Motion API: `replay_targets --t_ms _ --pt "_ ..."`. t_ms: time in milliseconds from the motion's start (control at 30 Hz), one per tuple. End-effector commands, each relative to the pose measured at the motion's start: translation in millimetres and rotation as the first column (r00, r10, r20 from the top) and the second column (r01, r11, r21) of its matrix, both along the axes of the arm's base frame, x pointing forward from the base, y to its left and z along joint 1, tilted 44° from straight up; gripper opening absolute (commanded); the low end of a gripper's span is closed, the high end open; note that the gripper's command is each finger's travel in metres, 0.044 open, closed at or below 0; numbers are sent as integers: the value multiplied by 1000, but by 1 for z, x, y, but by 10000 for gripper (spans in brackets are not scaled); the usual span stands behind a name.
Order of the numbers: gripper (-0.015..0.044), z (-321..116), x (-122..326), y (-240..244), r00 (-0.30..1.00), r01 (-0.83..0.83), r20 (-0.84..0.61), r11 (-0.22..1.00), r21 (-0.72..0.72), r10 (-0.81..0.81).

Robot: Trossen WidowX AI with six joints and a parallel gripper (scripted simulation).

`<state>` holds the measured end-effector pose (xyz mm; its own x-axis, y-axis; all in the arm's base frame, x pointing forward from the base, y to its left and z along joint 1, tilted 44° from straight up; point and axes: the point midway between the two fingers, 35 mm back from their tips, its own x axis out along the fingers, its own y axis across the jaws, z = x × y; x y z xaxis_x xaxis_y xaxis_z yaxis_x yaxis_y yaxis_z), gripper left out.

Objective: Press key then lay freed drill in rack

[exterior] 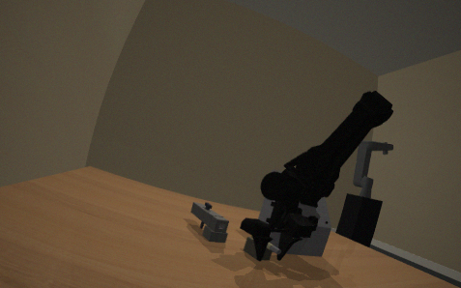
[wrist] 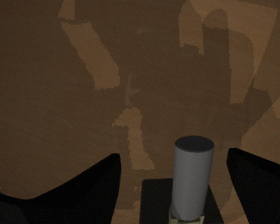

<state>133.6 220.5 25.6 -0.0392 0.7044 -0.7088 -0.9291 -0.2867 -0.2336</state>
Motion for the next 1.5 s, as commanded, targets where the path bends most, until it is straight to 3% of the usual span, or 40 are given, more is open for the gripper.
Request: replay_targets --t_ms 0,67,833,1000,1133,1300,1467 --pt "394 0 1 0 1000 1 5 1000 -1 -1" --pt "440 0 1 0 1000 1 5 1000 -1 -1" --pt "440 53 6 -52 1000 5 21 1000 -16 -4" --pt "440 113 57 -56 953 22 299 995 96 -50" --pt "440 174 93 -73 831 18 547 988 151 -98" --pt "440 256 116 -103 580 12 804 989 149 -128" --pt "440 336 114 -134 255 37 963 996 77 -84"
